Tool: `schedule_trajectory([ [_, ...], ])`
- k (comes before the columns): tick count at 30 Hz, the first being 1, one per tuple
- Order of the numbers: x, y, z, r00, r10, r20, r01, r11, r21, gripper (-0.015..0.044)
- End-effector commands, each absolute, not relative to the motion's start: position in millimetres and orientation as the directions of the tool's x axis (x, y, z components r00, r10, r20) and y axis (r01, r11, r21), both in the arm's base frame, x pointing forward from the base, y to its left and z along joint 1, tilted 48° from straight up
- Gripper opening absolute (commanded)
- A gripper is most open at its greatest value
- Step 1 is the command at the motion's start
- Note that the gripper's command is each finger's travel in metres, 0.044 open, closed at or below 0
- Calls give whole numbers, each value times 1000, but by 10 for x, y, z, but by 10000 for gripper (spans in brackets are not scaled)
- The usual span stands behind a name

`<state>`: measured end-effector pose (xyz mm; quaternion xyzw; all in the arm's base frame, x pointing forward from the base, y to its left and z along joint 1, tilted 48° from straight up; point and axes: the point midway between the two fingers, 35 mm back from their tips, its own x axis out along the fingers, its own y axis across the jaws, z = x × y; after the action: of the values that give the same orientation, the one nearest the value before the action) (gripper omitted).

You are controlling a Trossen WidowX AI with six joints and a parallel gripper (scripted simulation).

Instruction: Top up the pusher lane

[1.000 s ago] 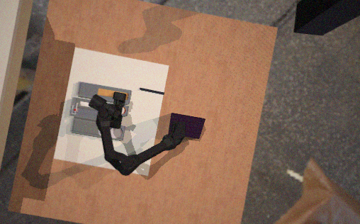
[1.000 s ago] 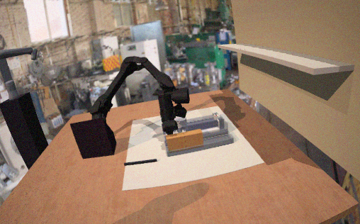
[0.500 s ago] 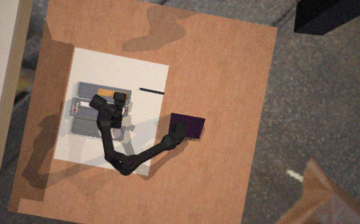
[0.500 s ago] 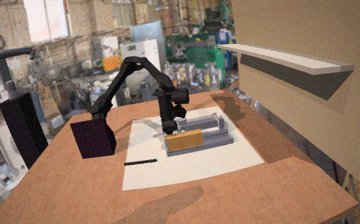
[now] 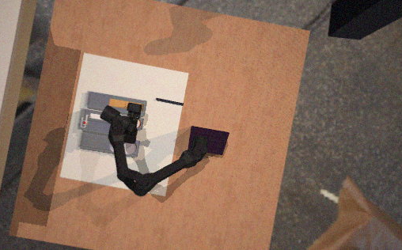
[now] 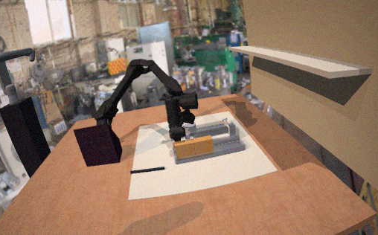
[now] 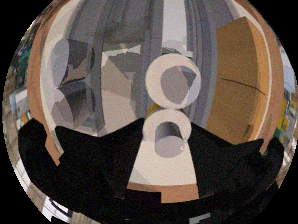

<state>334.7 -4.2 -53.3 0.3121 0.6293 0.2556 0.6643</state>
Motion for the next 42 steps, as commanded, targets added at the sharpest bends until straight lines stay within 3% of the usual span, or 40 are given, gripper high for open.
schedule_trajectory([
  [1, 3361, -34, -528, 84, 734, -674, 43, 673, 738, 0],
  [33, 3313, -39, -536, 84, 734, -674, 43, 673, 738, 0],
  [42, 3321, -40, -536, 84, 734, -674, 43, 673, 738, 236],
])
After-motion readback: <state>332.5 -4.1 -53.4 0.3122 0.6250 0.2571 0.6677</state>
